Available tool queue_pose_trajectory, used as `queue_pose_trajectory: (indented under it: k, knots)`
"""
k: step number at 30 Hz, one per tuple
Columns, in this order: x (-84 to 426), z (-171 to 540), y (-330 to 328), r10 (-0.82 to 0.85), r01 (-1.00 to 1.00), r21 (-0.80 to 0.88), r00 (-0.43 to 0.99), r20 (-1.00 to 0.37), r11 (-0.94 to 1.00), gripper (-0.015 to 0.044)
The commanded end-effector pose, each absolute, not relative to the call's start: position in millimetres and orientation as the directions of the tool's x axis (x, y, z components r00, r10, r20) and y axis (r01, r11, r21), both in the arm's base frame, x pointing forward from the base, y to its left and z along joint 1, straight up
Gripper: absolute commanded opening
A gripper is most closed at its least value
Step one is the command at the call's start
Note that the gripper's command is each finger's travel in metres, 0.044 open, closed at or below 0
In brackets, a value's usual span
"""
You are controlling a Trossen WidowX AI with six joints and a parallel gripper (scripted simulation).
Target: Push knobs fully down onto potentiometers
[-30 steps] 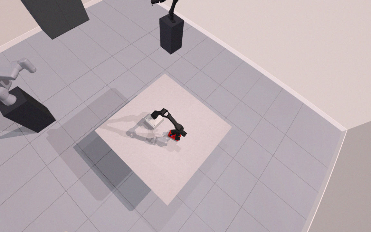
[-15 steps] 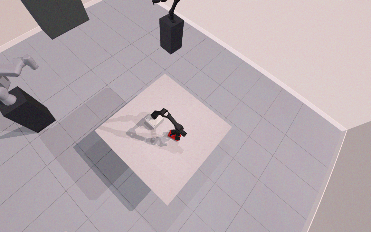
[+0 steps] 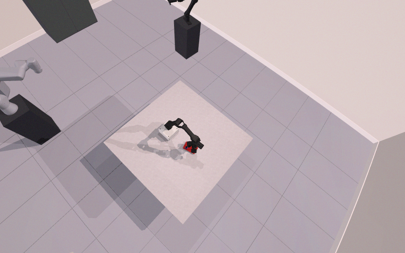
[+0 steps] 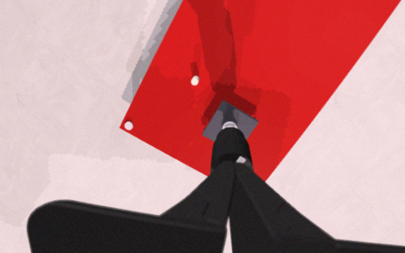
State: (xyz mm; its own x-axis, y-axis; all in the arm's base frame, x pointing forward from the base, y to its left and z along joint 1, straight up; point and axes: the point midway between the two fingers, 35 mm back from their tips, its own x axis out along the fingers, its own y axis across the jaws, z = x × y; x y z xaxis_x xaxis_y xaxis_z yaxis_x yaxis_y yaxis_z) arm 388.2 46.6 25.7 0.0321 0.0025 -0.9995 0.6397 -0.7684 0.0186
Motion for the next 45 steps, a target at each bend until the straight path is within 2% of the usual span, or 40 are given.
queue_pose_trajectory:
  k: [1,45]
  knots:
    - [390,18,47,0.004,0.636,0.018,0.033,-0.999,-0.771,0.0000]
    - [390,5,47,0.004,0.636,0.018,0.033,-0.999,-0.771,0.0000]
